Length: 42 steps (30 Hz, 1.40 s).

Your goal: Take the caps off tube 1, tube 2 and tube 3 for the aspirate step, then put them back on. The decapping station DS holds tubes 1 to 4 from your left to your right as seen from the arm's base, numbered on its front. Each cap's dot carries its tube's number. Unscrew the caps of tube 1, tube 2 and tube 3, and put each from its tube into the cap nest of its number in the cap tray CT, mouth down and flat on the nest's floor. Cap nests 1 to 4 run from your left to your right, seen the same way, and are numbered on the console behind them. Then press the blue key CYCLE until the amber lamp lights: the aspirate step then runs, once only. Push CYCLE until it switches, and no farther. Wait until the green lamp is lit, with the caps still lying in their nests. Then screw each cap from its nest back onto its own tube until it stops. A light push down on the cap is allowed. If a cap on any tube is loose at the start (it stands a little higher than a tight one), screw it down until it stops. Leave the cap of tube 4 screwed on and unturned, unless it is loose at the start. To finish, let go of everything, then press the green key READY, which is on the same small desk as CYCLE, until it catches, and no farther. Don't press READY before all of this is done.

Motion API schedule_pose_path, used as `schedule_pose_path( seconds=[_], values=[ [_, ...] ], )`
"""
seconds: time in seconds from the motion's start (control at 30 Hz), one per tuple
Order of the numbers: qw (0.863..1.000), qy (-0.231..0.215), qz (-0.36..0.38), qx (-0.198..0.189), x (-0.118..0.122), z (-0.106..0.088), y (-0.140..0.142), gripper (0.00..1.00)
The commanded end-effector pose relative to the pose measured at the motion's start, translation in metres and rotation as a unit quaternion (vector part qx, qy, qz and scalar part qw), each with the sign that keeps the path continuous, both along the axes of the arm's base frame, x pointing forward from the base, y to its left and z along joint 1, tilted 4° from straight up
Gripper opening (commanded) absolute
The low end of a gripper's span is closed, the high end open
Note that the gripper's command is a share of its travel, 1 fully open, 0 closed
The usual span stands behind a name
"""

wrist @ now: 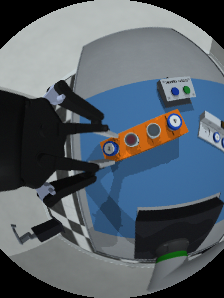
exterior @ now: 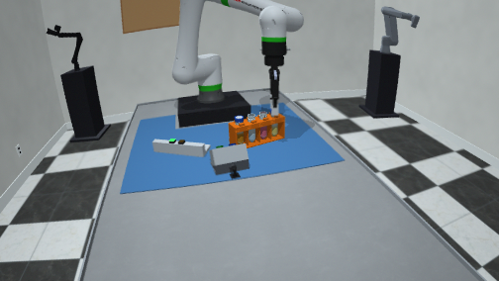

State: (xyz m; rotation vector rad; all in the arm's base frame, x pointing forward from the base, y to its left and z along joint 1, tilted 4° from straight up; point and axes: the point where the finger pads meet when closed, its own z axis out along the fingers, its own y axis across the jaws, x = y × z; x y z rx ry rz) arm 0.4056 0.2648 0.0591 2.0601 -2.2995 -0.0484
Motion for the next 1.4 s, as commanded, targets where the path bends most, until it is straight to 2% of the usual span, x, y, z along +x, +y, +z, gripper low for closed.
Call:
schedule_pose_path(
  seconds=[0.0,0.07,0.17,0.2,0.23,0.27,0.3,0.33,0.37,0.4,0.43,0.47,0.53,0.6,0.63,0.87,0.9,1.37],
  values=[
    [0.997,0.001,0.071,0.005,0.0002,0.0005,0.0001,0.35],
    [0.988,0.002,0.153,0.010,0.0002,0.0005,0.0001,0.35],
    [0.981,0.002,0.194,0.012,0.0002,0.0005,0.0001,0.35],
    [0.972,0.003,0.235,0.015,0.0002,0.0005,0.0001,0.35],
    [0.972,0.003,0.235,0.015,0.0002,0.0005,0.0001,0.35],
    [0.961,0.003,0.275,0.017,0.0002,0.0005,0.0001,0.35],
    [0.961,0.003,0.275,0.017,0.0002,0.0005,0.0001,0.35],
    [0.949,0.004,0.315,0.020,0.0002,0.0005,0.0001,0.35],
    [0.949,0.004,0.315,0.020,0.0002,0.0005,0.0001,0.35],
    [0.935,0.004,0.354,0.022,0.0002,0.0005,0.0001,0.35],
    [0.935,0.004,0.354,0.022,0.0002,0.0005,0.0001,0.35],
    [0.919,0.005,0.393,0.024,0.0002,0.0005,0.0001,0.35],
    [0.919,0.005,0.393,0.024,0.0002,0.0005,0.0001,0.35],
    [0.883,0.006,0.468,0.029,0.0002,0.0005,0.0001,0.35],
    [0.872,0.006,0.488,0.030,0.0002,0.0005,0.0001,0.35],
    [0.872,0.006,0.488,0.030,0.0002,0.0006,0.0001,0.35],
    [0.872,0.006,0.488,0.030,0.0002,0.0006,0.0001,0.00],
    [0.872,0.006,0.488,0.030,0.0002,0.0006,0.0001,0.00]
  ],
)
